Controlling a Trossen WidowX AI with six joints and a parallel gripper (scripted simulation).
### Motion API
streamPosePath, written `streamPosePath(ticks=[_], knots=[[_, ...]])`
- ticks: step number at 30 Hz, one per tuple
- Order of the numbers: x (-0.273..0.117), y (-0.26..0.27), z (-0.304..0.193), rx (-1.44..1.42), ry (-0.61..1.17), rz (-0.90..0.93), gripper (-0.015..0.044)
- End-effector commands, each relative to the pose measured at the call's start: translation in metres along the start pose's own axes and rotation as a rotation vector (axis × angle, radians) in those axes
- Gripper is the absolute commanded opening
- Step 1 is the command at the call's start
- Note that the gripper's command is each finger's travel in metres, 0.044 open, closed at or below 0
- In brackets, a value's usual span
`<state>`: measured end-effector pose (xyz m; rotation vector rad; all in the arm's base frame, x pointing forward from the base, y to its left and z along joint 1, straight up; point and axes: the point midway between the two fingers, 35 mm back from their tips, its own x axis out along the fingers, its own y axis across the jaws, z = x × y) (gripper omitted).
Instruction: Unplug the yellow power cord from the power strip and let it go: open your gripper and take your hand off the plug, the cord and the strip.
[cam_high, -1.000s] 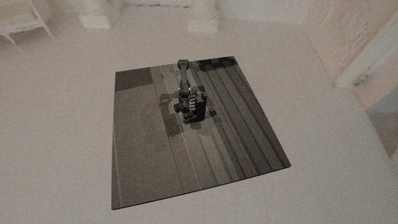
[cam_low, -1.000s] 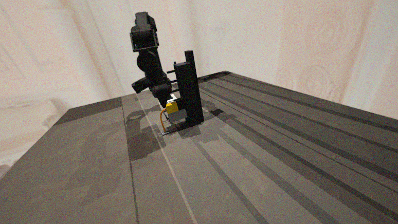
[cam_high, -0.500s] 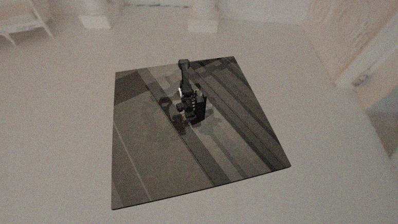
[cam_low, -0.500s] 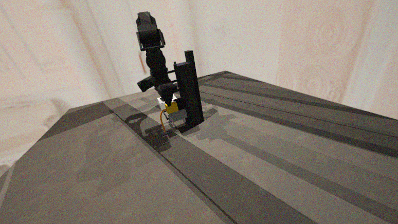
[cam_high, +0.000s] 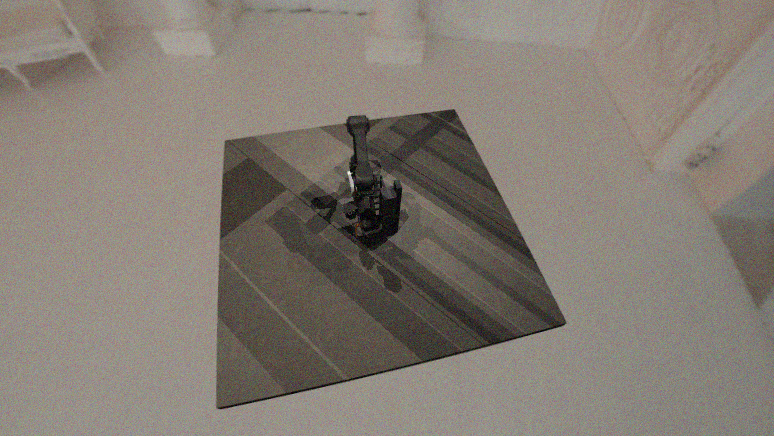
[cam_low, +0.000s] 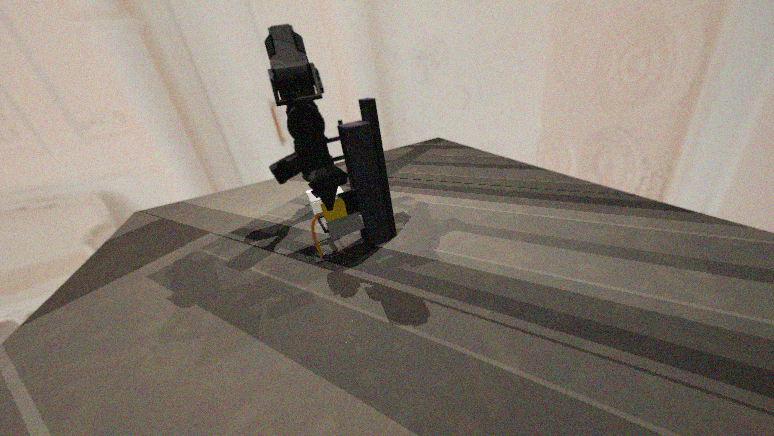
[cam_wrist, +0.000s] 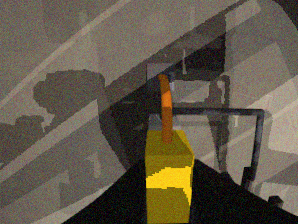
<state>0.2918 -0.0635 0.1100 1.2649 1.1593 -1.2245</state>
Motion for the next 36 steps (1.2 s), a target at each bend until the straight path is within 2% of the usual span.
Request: streamPosePath(ticks=[1,9,36], knots=[[0.0,0.0,0.0,-0.001,0.0,0.002,0.0048],[0.0,0.001,0.0,-0.001,0.0,0.002,0.0],[-0.002,0.001,0.04,0.001,-0.005,0.001,0.0]])
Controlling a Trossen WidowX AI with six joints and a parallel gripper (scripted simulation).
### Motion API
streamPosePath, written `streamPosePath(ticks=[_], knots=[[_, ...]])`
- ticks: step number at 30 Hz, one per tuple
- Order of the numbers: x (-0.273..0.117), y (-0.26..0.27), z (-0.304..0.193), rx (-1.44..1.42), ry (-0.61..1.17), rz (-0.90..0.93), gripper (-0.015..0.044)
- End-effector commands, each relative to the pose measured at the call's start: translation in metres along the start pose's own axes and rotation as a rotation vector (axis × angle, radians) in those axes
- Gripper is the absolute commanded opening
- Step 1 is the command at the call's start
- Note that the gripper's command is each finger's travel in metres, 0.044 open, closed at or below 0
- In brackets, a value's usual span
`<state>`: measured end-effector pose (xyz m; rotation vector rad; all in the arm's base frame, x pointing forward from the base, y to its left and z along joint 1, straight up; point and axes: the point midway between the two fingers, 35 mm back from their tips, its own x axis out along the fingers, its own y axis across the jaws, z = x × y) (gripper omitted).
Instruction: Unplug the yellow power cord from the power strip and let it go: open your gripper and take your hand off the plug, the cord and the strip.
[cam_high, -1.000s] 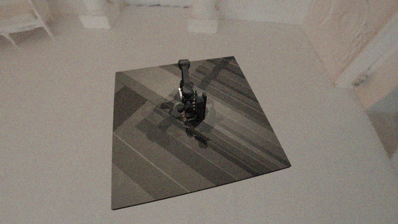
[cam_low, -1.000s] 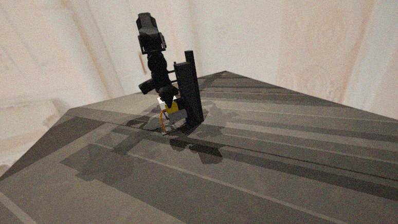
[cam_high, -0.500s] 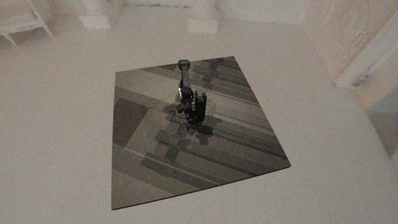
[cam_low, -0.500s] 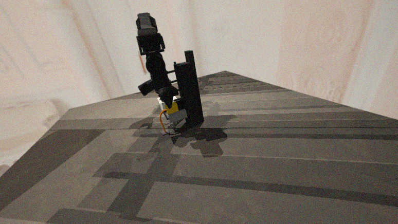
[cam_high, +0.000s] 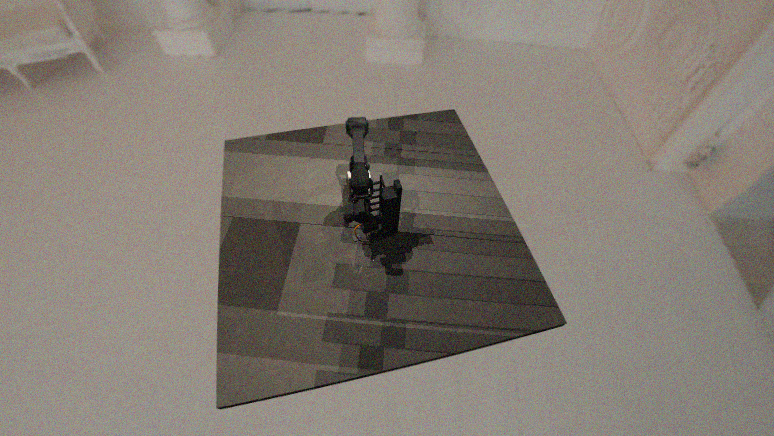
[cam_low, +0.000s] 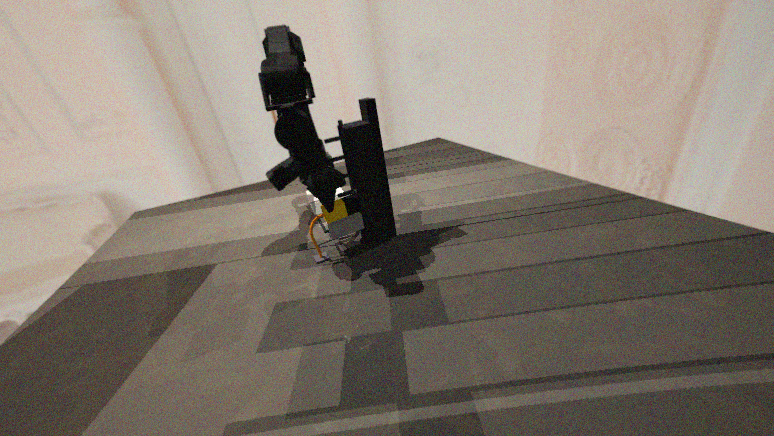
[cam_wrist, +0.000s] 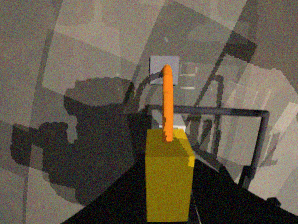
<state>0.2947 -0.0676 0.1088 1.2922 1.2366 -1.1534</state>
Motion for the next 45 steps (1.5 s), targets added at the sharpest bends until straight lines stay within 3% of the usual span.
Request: streamPosePath(ticks=[1,8,21,25,30,45], knots=[[-0.006,-0.004,0.038,0.043,-0.085,0.001,0.0],[-0.008,-0.007,0.048,0.044,-0.086,0.0,0.0],[-0.005,-0.006,0.035,0.045,-0.086,-0.001,0.0341],[-0.011,-0.006,0.056,0.045,-0.088,-0.001,0.044],[-0.023,-0.009,0.094,0.045,-0.091,-0.001,0.044],[-0.023,-0.009,0.094,0.045,-0.091,-0.001,0.044]])
